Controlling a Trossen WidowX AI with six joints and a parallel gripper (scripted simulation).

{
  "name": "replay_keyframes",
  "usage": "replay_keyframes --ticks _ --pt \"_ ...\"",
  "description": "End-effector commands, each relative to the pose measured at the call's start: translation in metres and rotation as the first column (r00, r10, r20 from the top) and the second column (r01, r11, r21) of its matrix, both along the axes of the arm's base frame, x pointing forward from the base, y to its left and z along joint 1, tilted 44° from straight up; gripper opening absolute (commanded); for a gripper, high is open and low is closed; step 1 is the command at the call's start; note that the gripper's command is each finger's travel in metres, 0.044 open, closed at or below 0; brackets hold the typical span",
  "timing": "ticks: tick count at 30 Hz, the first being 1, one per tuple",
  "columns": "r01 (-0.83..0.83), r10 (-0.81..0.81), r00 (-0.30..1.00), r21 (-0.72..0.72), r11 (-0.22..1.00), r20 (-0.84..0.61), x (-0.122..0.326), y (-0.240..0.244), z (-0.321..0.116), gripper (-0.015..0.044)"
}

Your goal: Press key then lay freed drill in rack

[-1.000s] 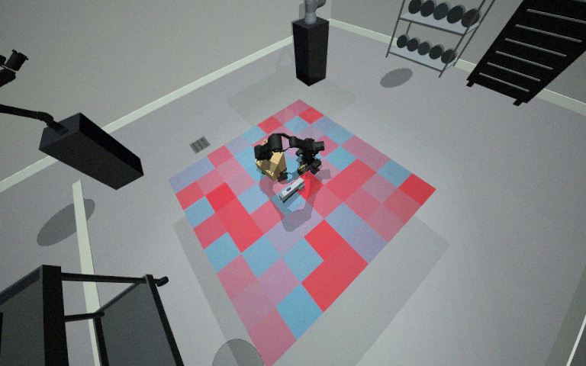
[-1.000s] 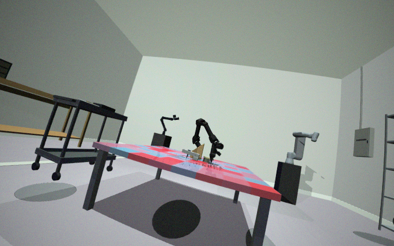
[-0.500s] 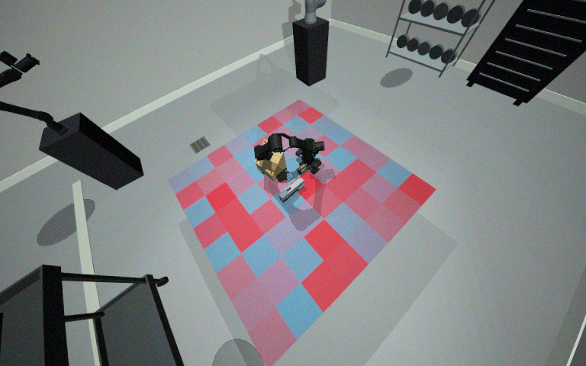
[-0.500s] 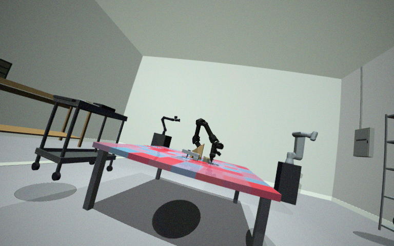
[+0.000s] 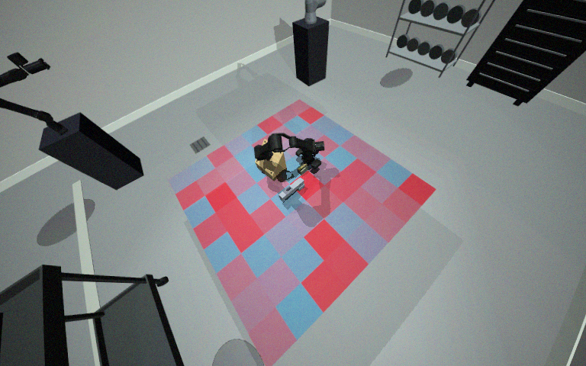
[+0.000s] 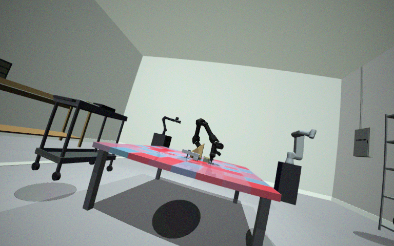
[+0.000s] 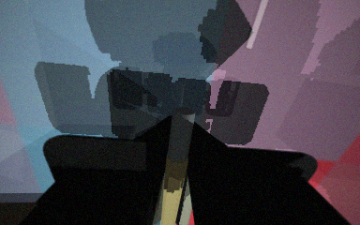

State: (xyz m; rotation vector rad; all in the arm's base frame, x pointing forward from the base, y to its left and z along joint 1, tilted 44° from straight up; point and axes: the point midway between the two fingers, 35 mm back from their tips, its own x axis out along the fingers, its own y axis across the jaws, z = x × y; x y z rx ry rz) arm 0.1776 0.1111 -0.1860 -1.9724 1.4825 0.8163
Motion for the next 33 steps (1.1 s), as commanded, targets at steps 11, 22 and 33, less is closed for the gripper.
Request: replay_keyframes --ticks 11,22,33 --pt "0.000 0.000 1.000 0.000 1.000 0.000 0.000 0.000 0.000 0.0131" --pt "0.000 0.000 1.000 0.000 1.000 0.000 0.000 0.000 0.000 0.0420" --pt "0.007 -0.007 1.000 -0.017 1.000 -0.008 -0.012 0.032 0.036 0.0440"
